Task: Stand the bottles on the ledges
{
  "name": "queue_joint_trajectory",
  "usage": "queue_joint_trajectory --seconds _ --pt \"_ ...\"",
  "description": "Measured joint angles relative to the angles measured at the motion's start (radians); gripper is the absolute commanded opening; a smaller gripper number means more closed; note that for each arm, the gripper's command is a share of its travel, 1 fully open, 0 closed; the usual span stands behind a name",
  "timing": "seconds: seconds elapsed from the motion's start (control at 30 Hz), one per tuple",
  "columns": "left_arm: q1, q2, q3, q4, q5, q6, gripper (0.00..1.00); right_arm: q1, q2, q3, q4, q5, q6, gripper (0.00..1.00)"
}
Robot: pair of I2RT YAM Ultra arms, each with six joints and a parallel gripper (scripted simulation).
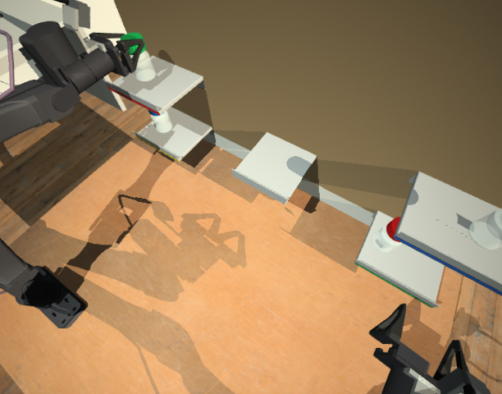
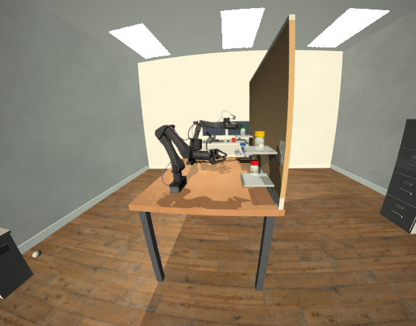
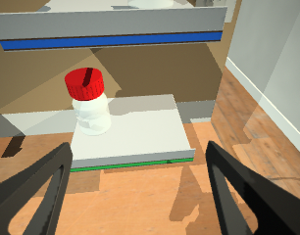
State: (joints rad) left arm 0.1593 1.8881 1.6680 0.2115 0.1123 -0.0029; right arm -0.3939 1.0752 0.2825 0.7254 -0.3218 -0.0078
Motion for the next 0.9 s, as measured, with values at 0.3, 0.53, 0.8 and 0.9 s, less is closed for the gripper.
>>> queue_joint_trajectory --seconds 0.3,0.53,0.8,0.9 --pt "0.000 0.000 0.000 0.000 0.000 0.000 0.28 0.000 0.000 0.000 0.000 0.000 0.000 1.00" --pt "0.000 0.000 0.001 -0.002 0.000 0.000 0.40 0.000 0.000 0.000 0.000 0.000 0.000 1.00" --pt "0.000 0.028 0.113 -0.124 0.000 0.000 0.50 0.000 0.000 0.000 0.000 0.000 0.000 1.00" --pt "0.000 0.040 0.202 -0.190 0.000 0.000 0.50 0.000 0.000 0.000 0.000 0.000 0.000 1.00"
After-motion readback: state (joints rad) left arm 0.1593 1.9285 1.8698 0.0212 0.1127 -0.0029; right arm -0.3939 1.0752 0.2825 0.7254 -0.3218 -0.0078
